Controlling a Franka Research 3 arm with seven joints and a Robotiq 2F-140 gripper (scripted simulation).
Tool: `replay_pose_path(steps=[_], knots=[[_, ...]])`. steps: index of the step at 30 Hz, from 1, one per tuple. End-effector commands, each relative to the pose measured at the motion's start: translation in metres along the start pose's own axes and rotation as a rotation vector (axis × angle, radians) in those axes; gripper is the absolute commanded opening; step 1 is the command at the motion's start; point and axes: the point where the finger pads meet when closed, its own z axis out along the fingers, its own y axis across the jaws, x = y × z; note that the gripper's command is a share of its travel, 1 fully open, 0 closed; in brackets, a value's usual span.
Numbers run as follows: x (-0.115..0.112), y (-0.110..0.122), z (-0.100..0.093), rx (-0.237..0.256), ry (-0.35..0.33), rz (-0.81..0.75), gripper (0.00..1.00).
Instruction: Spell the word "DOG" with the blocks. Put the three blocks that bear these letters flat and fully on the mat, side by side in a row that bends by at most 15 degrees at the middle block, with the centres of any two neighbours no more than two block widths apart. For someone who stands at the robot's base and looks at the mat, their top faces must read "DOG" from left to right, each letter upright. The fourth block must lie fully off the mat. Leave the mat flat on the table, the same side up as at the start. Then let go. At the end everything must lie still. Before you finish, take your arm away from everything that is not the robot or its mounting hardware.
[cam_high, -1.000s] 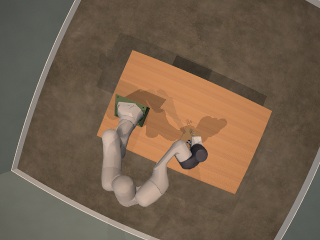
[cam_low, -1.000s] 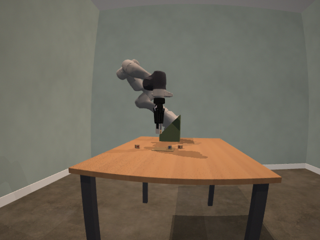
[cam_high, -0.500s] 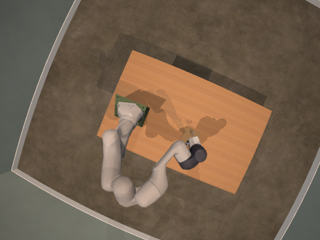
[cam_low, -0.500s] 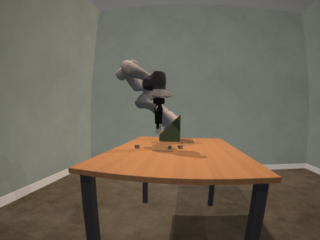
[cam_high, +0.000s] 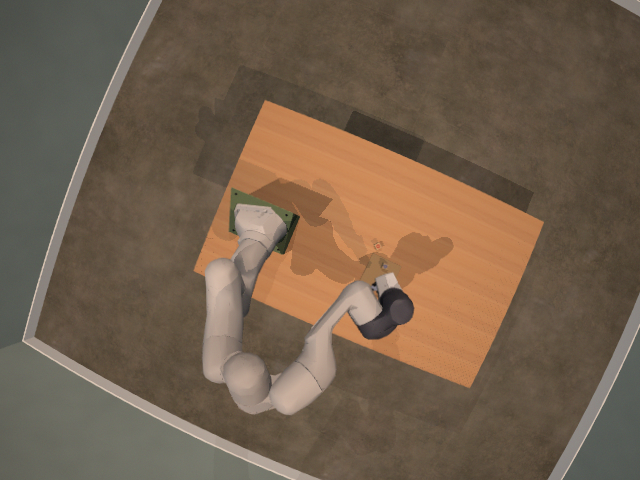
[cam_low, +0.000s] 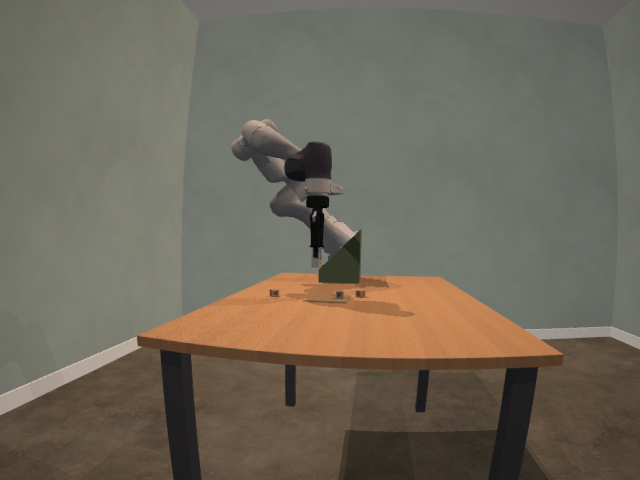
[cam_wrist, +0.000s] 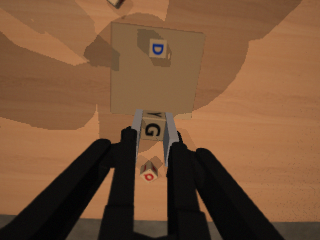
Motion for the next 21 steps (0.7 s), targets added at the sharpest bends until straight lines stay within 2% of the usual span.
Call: replay_pose_path(steps=[1,7,9,21], knots=[[-0.001,0.000,0.004,0.000,-0.004,-0.024,0.13],[-0.001,0.000,0.023,0.000,-0.004,-0.024,0.13],[-0.001,0.000,0.023,0.000,-0.004,-0.024,0.13],[-0.002,0.000,0.078,0.000,-0.004,-0.024,0.13]])
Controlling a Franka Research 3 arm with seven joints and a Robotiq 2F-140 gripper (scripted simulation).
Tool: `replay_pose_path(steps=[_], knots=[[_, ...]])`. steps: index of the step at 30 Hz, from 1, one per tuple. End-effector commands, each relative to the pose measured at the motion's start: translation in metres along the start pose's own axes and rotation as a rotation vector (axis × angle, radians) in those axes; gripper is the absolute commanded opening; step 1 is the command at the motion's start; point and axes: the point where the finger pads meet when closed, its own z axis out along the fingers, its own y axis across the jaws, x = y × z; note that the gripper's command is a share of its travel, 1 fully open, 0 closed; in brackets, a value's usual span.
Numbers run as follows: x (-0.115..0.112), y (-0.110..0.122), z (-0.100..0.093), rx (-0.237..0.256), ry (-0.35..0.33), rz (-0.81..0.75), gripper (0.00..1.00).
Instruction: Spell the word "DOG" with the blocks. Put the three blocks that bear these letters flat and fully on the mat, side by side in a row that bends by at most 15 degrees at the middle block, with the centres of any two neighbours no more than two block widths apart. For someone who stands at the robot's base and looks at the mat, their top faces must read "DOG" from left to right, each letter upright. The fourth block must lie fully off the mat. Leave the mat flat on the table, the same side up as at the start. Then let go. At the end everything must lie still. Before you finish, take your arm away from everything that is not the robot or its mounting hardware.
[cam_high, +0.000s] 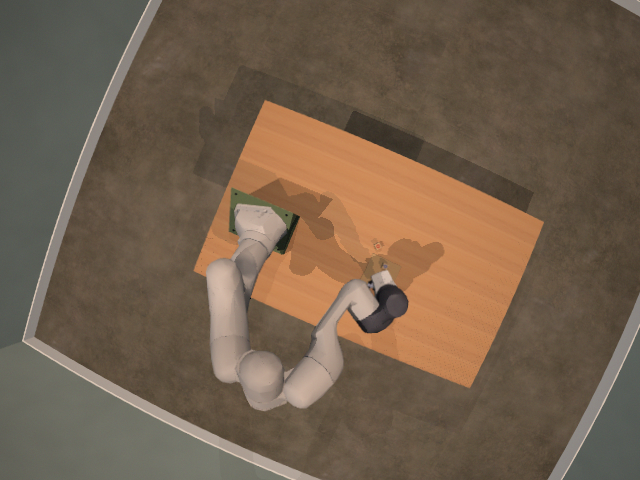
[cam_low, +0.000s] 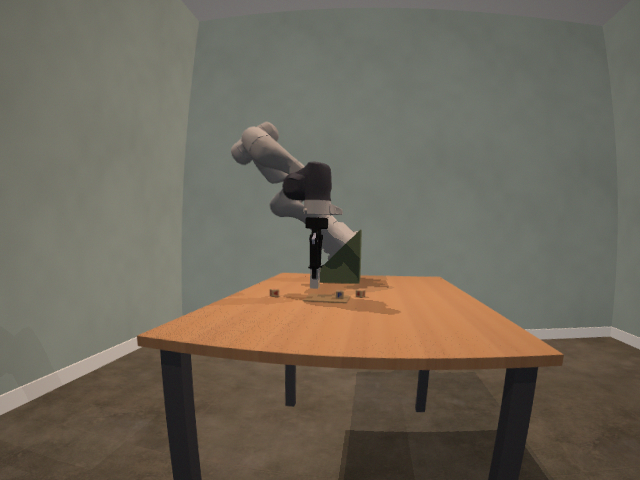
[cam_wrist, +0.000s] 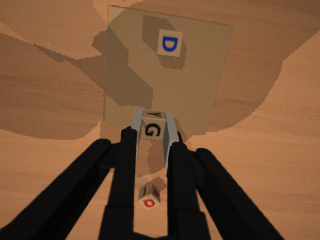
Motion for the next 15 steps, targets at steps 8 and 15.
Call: replay_pose_path(steps=[8,15], knots=[[0.004,0.006,0.023,-0.018,0.015,0.015,0.13],[0.004,0.006,0.026,-0.018,0.015,0.015,0.13]])
